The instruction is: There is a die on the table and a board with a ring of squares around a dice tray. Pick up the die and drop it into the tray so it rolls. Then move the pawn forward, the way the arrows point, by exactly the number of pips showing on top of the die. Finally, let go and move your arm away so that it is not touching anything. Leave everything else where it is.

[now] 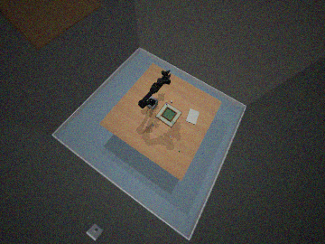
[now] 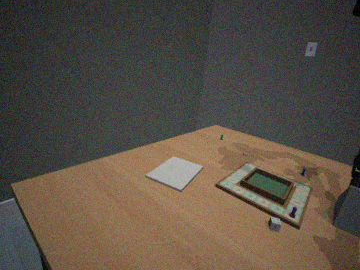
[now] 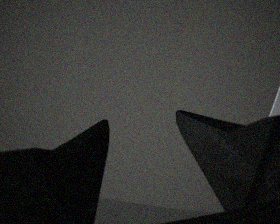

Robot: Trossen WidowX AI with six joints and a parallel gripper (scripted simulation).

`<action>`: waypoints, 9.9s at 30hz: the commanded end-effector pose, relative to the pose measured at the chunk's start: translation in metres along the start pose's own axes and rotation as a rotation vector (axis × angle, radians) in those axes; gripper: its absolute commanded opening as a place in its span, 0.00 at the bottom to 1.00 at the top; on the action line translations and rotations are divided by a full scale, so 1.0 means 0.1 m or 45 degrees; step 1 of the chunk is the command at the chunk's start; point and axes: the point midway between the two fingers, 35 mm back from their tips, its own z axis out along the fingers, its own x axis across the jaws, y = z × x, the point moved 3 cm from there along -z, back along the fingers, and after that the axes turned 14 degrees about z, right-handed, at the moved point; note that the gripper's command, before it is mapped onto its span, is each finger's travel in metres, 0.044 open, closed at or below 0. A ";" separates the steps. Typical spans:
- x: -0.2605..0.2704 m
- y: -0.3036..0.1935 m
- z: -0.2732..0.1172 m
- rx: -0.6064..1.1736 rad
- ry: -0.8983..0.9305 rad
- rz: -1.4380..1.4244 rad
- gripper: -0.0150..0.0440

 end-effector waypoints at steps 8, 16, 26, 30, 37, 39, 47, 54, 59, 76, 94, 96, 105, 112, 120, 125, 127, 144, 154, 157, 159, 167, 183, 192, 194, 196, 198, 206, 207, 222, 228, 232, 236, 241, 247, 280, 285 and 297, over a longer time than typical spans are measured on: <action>-1.47 0.67 0.76 -0.182 -0.671 -0.098 0.72; -2.47 0.95 0.86 -0.166 -1.115 -0.219 0.72; -3.98 1.17 0.54 0.006 -1.819 -0.260 0.72; -4.52 1.16 0.24 0.159 -2.098 -0.275 0.72; -4.68 1.14 0.11 0.224 -2.189 -0.279 0.72; -4.68 1.15 0.06 0.224 -2.189 -0.279 0.72; -4.92 1.16 0.02 0.223 -2.190 -0.279 0.72; -5.01 1.17 0.00 0.223 -2.191 -0.279 0.72; -5.09 1.17 -0.01 0.223 -2.191 -0.279 0.72; -5.31 1.18 -0.06 0.222 -2.193 -0.279 0.63; -4.94 1.20 0.08 0.223 -2.187 -0.280 0.25; -4.80 1.20 0.12 0.223 -2.186 -0.280 0.25; -4.15 1.12 0.24 0.225 -2.186 -0.278 0.25; -4.10 1.11 0.24 0.230 -2.186 -0.282 0.25; -4.07 1.34 0.00 0.417 -2.150 -0.447 0.25; -4.06 1.49 -0.18 0.541 -2.123 -0.559 0.25; -4.06 1.54 -0.25 0.591 -2.112 -0.604 0.25; -4.08 1.90 -0.93 1.007 -2.004 -0.973 0.25; -4.12 2.02 -1.36 1.258 -1.926 -1.173 0.25; -4.14 2.04 -1.49 1.335 -1.900 -1.230 0.25; -4.15 2.06 -1.57 1.387 -1.881 -1.267 0.25; -4.17 2.07 -1.77 1.505 -1.836 -1.347 0.25; -4.34 2.01 -1.87 1.251 -1.293 -1.427 0.25; -4.41 1.98 -1.95 0.988 -1.013 -1.568 0.25; -4.42 1.98 -1.97 0.922 -0.962 -1.607 0.25; -4.43 1.97 -1.98 0.861 -0.920 -1.645 0.25; -4.44 1.97 -1.99 0.838 -0.907 -1.658 0.25; -4.03 2.13 -2.22 0.837 -0.908 -1.659 0.25; -4.01 2.13 -2.23 0.837 -0.908 -1.659 0.25; -4.03 2.11 -2.23 0.837 -0.908 -1.659 0.25; -4.03 2.11 -2.23 0.837 -0.908 -1.659 0.25; -4.03 2.11 -2.23 0.837 -0.908 -1.659 0.25; -4.03 2.11 -2.23 0.837 -0.908 -1.659 0.25; -4.03 2.11 -2.23 0.837 -0.908 -1.659 0.25; -4.03 2.11 -2.23 0.837 -0.908 -1.659 0.25; -3.98 2.04 -1.86 1.362 -1.489 -1.378 1.00; -4.02 2.06 -1.74 1.505 -1.835 -1.347 1.00; -4.11 1.85 -1.45 1.034 -1.929 -0.960 0.69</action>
